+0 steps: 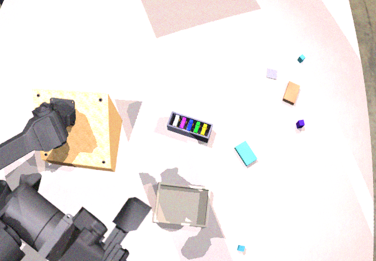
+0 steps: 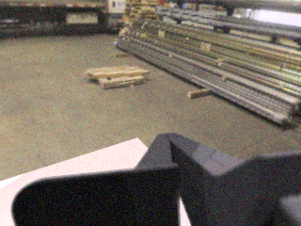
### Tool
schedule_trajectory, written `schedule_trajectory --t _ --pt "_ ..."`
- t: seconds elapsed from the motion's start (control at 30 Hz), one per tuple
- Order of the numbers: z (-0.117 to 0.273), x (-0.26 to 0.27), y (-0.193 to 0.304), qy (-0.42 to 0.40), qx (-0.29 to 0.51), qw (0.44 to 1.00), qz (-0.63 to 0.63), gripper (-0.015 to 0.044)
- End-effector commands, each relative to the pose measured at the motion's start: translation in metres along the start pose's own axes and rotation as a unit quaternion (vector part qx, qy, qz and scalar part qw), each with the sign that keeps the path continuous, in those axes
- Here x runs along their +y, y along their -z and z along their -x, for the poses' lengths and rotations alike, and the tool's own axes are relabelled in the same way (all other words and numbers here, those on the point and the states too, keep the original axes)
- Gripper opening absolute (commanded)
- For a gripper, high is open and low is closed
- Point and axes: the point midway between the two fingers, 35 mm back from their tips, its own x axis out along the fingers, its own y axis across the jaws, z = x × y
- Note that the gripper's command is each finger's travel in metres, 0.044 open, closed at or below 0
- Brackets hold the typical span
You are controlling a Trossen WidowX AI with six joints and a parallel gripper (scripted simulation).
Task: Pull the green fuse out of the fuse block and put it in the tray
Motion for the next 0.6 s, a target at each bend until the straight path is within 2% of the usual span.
schedule_trajectory --t 0.0,0.07,0.3,0.57 --pt "-0.001 0.003 0.000 -0.003 0.002 1.000 0.004 0.0026" --pt "-0.010 0.025 0.003 -0.027 0.015 0.999 0.032 0.0069" --pt "-0.041 0.140 0.040 -0.153 0.089 0.968 0.176 0.0069" --pt "-0.043 0.253 0.123 -0.297 0.191 0.869 0.347 0.0069"
